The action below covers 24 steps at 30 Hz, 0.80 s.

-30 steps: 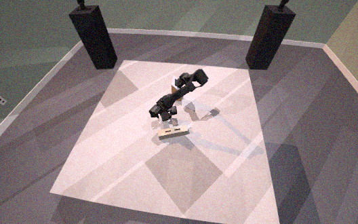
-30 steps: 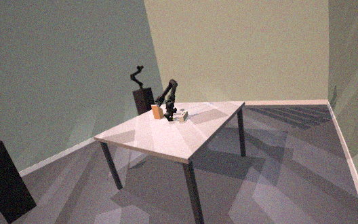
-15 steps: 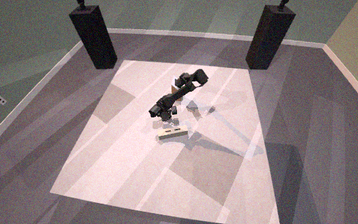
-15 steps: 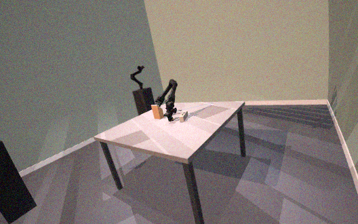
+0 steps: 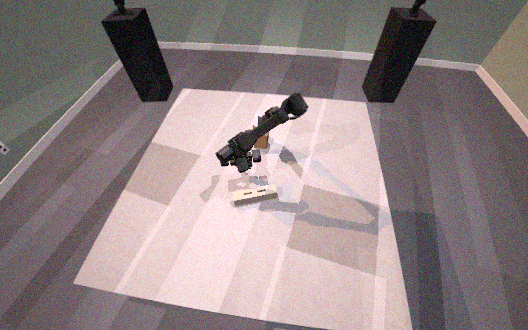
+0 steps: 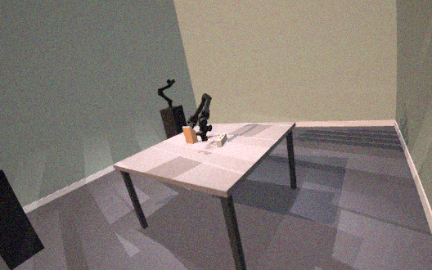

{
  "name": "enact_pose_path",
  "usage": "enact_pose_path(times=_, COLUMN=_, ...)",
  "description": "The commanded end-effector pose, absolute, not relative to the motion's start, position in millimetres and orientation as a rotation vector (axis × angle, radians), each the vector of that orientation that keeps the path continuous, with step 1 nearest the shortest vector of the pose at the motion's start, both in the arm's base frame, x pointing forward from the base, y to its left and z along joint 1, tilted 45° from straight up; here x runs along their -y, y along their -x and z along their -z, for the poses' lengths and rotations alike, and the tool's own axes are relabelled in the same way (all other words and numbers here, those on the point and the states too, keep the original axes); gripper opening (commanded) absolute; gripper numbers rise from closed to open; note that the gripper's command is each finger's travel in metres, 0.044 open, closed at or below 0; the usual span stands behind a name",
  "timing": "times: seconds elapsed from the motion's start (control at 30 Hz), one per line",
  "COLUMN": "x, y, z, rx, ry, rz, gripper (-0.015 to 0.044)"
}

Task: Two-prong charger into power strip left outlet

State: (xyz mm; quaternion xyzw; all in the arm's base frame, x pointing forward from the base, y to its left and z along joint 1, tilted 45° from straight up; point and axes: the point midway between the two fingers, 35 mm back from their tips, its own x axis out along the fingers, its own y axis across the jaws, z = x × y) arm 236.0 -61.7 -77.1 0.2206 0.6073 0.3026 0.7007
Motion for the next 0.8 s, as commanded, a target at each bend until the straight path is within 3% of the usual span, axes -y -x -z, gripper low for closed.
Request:
enact_pose_path(times=0.0, x=67.5, y=-234.9, z=71.0, rx=-1.35, ry=-0.48, rz=-0.674, gripper=0.0)
enact_pose_path(times=0.77, x=26.3, y=-247.8, z=62.9, rx=-1.342, ry=-0.447, rz=-0.684, gripper=0.0)
